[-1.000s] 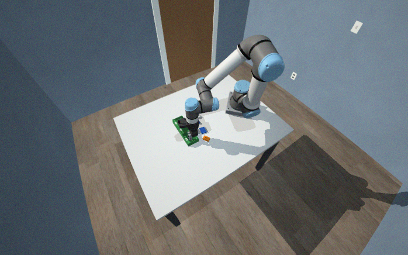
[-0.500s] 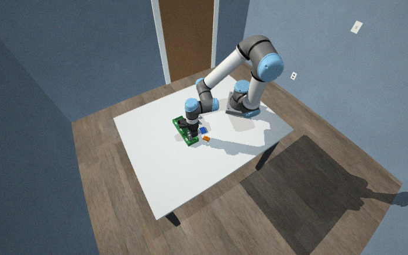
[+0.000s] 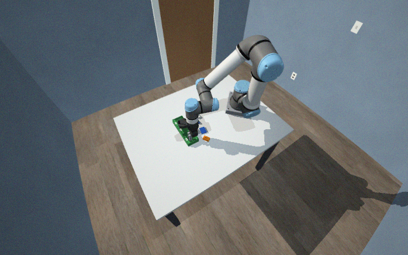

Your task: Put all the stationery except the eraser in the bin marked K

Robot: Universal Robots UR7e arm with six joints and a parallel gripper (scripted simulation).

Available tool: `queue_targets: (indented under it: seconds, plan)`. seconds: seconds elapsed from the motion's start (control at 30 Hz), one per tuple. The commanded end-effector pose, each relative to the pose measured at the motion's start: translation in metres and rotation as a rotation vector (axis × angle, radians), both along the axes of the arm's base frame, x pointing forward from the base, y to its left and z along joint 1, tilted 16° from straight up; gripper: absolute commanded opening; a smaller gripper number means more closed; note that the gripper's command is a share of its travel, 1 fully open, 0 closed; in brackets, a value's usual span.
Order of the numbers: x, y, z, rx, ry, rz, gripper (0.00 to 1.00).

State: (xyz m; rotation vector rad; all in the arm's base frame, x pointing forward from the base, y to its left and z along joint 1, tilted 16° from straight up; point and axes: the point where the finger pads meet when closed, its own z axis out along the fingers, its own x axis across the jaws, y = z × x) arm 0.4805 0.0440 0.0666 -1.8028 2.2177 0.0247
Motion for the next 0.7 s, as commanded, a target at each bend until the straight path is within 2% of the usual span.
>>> queue_targets:
  seconds: [0.0,0.67]
  plan:
    - [0.0003,-0.0001,0.0005,0.000,-0.001,0.000,0.31]
    - [-0.0007,-0.0011,0.0056,0.000,-0.002,0.000,0.31]
